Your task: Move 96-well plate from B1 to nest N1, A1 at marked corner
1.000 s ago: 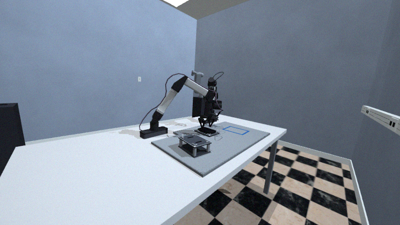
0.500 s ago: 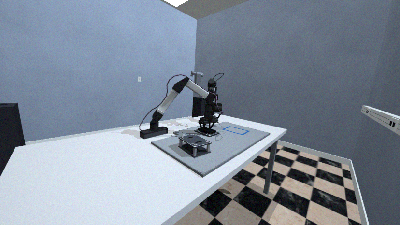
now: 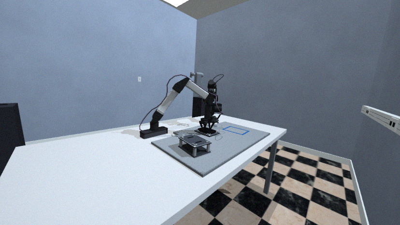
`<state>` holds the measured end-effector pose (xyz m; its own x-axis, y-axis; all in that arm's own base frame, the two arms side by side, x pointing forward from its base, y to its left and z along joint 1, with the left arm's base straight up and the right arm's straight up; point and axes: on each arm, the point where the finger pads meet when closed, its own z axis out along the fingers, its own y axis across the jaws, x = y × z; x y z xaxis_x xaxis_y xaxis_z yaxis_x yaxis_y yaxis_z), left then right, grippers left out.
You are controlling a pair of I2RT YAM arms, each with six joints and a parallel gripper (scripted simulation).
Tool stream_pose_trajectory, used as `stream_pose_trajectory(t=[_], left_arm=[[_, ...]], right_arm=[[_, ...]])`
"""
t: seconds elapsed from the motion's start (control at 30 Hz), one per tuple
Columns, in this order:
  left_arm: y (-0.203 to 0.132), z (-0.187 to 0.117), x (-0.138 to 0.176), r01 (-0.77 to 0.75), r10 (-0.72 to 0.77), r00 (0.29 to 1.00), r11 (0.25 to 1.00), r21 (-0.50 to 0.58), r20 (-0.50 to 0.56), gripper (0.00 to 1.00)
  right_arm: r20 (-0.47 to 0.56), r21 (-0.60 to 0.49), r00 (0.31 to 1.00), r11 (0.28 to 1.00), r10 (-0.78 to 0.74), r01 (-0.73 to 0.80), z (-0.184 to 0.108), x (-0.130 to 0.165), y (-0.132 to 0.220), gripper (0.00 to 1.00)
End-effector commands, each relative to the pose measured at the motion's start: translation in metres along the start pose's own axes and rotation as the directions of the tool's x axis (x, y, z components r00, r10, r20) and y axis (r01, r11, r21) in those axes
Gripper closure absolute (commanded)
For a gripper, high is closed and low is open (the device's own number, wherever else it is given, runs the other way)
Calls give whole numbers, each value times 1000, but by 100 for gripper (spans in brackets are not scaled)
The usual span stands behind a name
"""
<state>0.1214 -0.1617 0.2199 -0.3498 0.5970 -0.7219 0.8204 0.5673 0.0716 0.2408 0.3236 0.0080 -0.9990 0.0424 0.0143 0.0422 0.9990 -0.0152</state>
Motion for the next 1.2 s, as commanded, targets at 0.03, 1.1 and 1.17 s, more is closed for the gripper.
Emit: stream_pose_trajectory(t=[0.03,1.1,1.17], left_arm=[[4,2,-4,17,-16,999,1000,-17,34,0],[-1,7,-126,-29,26,946,1000,5,324,0],[-3,19,-148,-38,34,937,999,7,349,0]], right_arm=[[33,-37,999,999,1,0,-8,-3,5,21],[26,-12,999,999,-35,36,-98,-82,-154,18],[9,-2,1000,1000,-14,14,-96,-94,-181,18]])
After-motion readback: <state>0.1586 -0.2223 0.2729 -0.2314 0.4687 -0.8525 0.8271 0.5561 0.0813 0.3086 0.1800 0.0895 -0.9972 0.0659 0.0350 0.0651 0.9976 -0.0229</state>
